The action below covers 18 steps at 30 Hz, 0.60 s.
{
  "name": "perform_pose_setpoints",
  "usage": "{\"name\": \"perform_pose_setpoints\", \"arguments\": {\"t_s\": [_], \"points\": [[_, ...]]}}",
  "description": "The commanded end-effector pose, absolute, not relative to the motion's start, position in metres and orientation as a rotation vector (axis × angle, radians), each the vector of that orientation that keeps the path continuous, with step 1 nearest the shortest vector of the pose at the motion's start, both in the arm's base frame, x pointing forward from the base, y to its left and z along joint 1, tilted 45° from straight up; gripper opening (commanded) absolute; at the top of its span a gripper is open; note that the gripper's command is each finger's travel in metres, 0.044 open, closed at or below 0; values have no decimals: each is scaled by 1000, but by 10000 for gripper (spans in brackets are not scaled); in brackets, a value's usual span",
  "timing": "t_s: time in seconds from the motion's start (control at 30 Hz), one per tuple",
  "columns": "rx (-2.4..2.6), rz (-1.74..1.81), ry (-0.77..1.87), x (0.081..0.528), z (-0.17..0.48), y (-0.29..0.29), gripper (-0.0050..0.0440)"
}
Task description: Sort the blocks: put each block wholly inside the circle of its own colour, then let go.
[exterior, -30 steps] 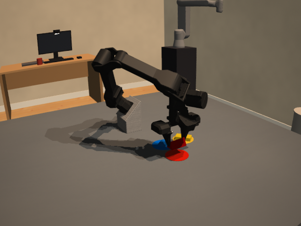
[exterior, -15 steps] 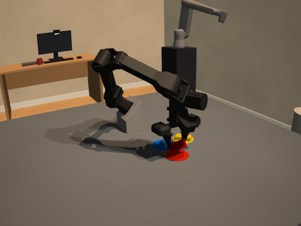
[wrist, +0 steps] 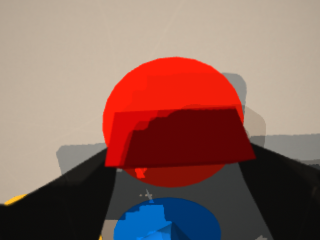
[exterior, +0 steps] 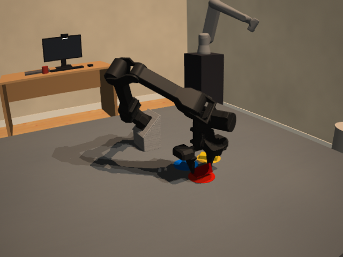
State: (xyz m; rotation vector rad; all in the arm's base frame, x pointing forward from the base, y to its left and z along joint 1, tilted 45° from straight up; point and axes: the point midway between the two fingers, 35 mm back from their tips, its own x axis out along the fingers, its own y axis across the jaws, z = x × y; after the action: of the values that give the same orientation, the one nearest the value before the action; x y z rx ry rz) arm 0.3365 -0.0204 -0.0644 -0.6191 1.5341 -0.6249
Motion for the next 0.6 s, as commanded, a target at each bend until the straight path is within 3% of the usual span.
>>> {"name": "perform_pose_setpoints", "arguments": {"t_s": [0.0,0.57], "points": [[-625,-622,1535,336,-69,-26,270],[-612,-627,1522,339,-66,-25,270]]}}
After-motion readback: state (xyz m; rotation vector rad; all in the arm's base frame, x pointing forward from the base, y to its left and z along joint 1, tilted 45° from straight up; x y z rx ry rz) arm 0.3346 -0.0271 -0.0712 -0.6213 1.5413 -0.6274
